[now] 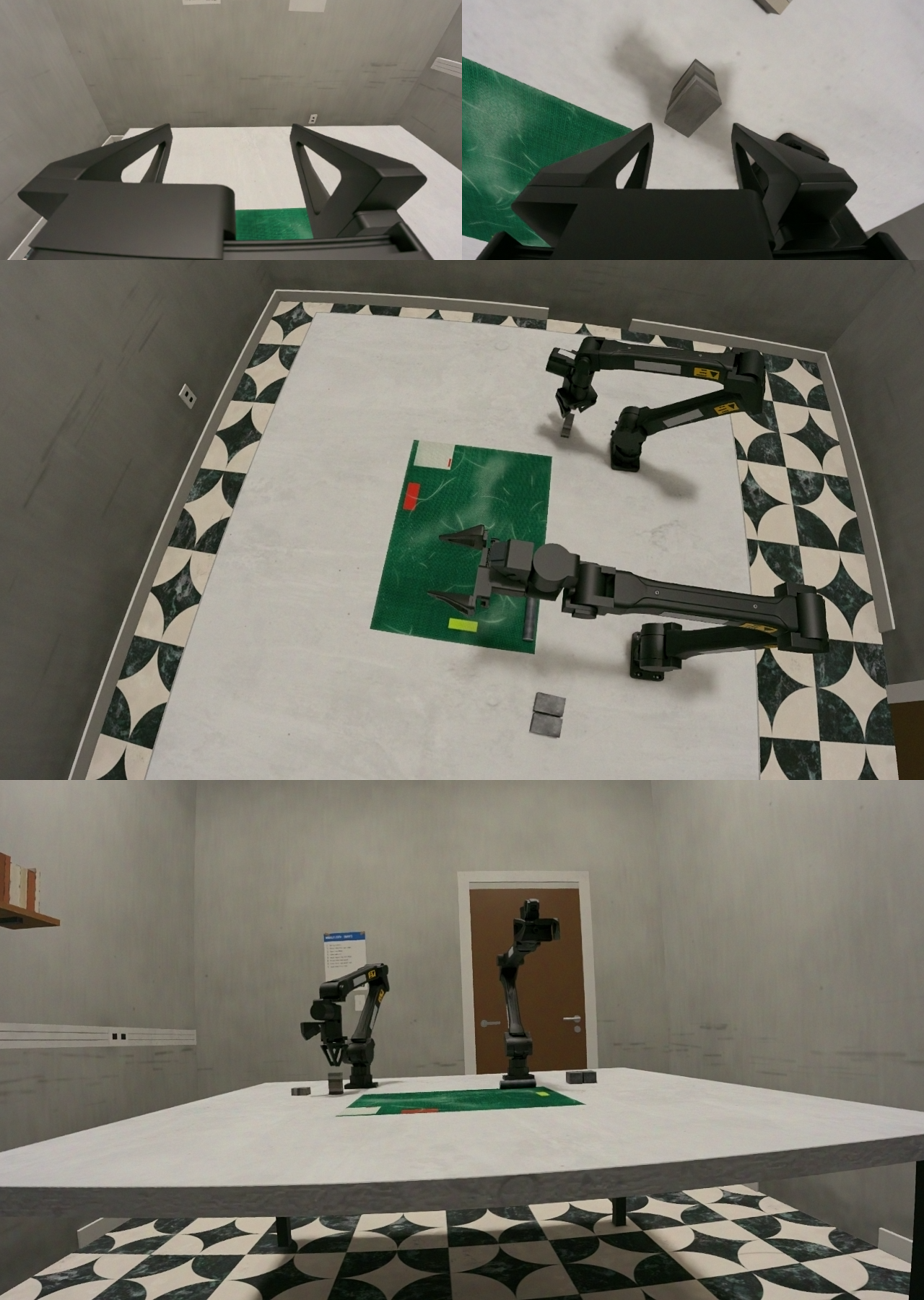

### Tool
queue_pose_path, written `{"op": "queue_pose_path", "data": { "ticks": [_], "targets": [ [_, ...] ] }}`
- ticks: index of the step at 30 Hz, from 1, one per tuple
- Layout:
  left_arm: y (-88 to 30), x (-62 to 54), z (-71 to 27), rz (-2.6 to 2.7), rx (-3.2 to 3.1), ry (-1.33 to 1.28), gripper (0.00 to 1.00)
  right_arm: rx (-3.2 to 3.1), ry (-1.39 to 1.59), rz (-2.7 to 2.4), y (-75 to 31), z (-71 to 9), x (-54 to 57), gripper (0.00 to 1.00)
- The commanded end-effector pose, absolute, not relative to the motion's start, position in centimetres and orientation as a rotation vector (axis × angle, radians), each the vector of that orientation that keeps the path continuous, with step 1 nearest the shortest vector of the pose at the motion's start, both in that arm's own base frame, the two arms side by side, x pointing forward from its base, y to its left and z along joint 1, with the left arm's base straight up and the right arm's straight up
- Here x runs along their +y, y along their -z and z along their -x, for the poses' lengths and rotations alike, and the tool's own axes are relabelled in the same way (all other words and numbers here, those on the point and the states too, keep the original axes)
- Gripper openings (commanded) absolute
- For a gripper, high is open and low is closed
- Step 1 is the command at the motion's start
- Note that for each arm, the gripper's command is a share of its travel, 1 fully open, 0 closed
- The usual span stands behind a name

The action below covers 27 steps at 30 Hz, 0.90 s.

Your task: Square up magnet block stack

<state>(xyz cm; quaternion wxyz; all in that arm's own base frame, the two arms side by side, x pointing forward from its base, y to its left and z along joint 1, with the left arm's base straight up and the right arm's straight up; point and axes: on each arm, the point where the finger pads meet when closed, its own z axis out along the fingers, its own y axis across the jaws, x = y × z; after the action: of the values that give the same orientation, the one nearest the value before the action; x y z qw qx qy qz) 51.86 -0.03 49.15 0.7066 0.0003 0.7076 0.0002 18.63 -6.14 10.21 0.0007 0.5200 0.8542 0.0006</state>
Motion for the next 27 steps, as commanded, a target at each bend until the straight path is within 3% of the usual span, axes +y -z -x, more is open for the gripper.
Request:
{"op": "queue_pose_path", "data": {
  "ticks": [1, 27],
  "targets": [
    [-51.8, -0.3, -51.8, 0.009, 1.524, 0.014, 1.0, 2.564, -0.003, -1.734, -11.7, -20.3, -7.0, 0.6],
    [-51.8, -0.3, -51.8, 0.009, 1.524, 0.014, 1.0, 1.98, -0.037, -2.368, -12.0, -20.9, -7.1, 0.6]
  ]
}}
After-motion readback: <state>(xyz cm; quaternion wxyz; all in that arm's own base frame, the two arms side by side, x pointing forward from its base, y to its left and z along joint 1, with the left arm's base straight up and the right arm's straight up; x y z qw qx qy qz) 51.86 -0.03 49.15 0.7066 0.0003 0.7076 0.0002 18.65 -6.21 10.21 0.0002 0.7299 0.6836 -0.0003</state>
